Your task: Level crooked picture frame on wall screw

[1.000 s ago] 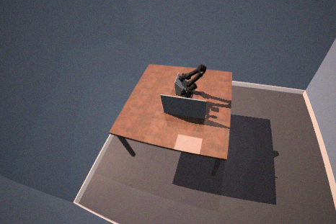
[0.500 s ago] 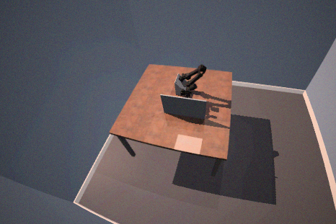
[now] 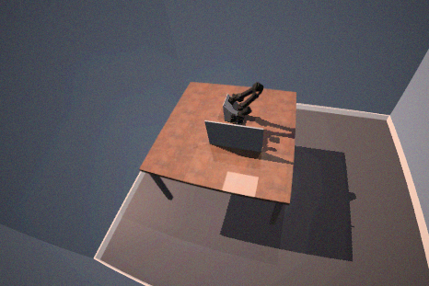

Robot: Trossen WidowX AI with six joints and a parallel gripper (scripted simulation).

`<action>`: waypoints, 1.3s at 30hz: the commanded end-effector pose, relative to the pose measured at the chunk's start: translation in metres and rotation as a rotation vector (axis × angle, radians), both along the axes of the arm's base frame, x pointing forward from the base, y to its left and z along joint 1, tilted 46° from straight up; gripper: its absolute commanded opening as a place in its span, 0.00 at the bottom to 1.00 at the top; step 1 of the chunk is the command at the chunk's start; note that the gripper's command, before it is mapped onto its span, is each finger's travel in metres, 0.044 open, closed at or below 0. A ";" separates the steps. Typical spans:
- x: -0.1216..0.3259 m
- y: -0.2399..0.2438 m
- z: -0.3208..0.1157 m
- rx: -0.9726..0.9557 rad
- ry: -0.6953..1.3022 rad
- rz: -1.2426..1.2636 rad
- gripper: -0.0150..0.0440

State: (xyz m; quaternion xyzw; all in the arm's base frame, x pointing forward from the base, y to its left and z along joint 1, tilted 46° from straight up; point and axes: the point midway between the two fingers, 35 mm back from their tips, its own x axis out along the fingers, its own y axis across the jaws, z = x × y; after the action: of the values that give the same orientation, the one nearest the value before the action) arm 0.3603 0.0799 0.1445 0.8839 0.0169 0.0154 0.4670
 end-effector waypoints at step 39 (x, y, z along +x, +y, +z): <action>0.000 -0.003 0.002 0.221 0.009 0.007 0.25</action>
State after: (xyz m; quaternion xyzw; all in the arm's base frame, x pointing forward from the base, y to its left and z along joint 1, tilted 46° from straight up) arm 0.3605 0.0773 0.1470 0.9268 0.0179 0.0151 0.3748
